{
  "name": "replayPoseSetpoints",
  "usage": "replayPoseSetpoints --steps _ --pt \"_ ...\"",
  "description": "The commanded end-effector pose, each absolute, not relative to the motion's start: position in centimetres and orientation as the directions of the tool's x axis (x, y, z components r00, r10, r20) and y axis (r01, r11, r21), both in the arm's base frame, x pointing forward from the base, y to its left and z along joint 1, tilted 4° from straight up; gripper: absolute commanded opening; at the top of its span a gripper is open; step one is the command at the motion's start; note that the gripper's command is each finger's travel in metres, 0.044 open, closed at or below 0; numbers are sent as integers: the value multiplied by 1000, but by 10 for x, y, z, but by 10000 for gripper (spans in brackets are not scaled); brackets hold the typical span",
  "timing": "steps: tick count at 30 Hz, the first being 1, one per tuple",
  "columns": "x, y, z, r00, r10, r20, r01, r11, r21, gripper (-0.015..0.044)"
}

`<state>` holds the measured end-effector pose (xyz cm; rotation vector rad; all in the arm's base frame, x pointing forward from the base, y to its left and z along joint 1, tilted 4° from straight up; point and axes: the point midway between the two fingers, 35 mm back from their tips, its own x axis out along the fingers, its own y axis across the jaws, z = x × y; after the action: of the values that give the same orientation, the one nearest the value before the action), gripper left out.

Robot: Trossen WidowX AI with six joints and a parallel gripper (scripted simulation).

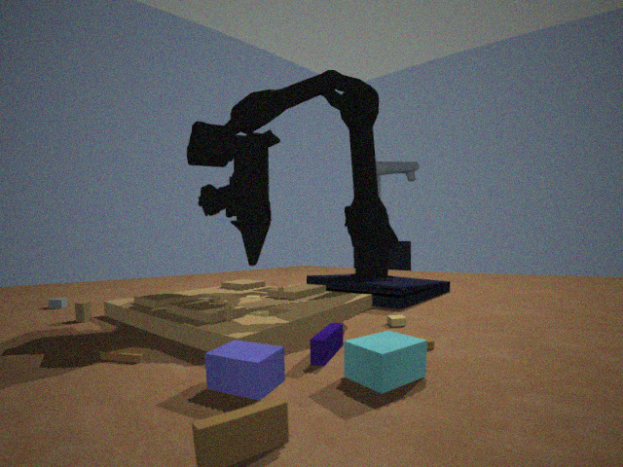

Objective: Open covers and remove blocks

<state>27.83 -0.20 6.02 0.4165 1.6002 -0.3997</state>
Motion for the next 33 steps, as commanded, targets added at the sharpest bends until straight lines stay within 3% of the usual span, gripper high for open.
replayPoseSetpoints --steps 1,33 --pt "280 -3 69 -51 22 -998 580 815 -11 144" --pt "279 -3 36 -51 22 -998 615 789 -14 144"
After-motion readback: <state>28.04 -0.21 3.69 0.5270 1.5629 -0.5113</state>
